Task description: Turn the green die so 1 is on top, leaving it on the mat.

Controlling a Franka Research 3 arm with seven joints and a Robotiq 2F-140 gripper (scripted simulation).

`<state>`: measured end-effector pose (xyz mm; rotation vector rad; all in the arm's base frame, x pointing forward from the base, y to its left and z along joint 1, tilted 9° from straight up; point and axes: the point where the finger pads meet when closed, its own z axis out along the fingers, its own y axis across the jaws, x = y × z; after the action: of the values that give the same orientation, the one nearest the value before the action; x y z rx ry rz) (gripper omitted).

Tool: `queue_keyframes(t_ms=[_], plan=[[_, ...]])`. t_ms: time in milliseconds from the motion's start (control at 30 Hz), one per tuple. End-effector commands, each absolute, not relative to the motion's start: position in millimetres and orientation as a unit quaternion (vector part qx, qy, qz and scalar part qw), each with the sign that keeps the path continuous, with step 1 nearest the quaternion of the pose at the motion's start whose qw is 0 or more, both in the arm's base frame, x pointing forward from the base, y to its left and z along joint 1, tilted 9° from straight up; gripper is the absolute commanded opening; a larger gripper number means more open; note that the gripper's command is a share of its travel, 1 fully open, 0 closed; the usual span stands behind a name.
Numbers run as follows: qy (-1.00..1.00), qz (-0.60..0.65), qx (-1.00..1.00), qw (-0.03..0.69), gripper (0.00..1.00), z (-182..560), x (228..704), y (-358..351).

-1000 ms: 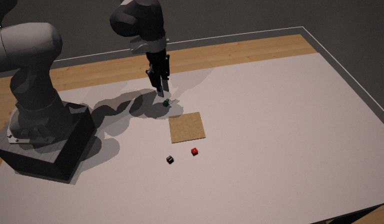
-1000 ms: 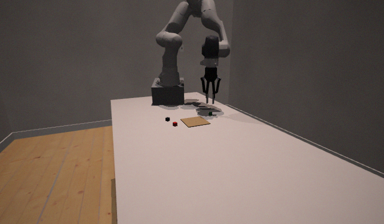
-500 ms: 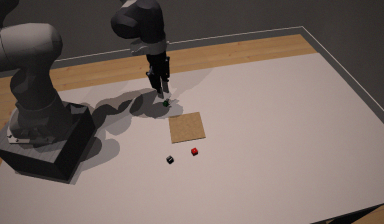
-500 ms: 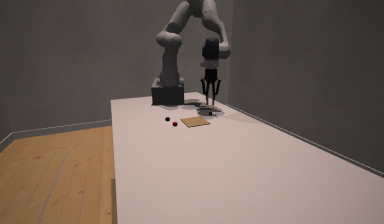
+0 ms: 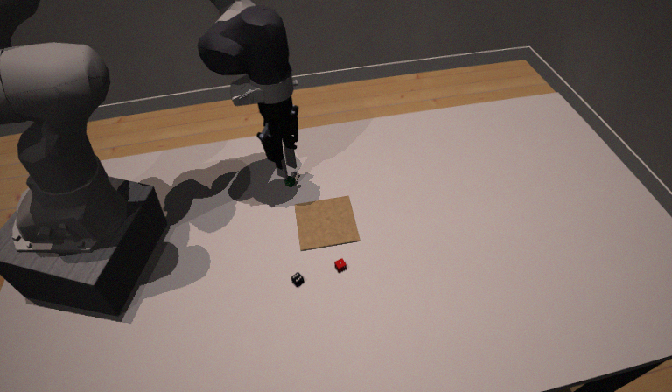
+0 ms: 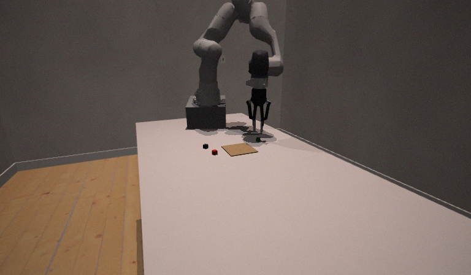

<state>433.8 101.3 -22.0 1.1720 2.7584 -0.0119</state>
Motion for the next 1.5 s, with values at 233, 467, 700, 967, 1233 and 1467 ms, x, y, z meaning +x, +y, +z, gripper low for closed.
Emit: queue_keyframes(t_ms=[233,467,700,967,1233,1467], plan=[[0.921,-0.004,0.382,0.077,0.21,-34,439,99],[0.921,-0.004,0.382,0.077,0.21,-42,440,99],[0.921,-0.004,0.382,0.077,0.21,-44,441,99],[0.921,-0.004,0.382,0.077,0.21,-45,441,99],[0.921,-0.004,0.382,0.077,0.21,-45,441,99],[0.921,-0.004,0.382,0.077,0.21,-45,441,99]])
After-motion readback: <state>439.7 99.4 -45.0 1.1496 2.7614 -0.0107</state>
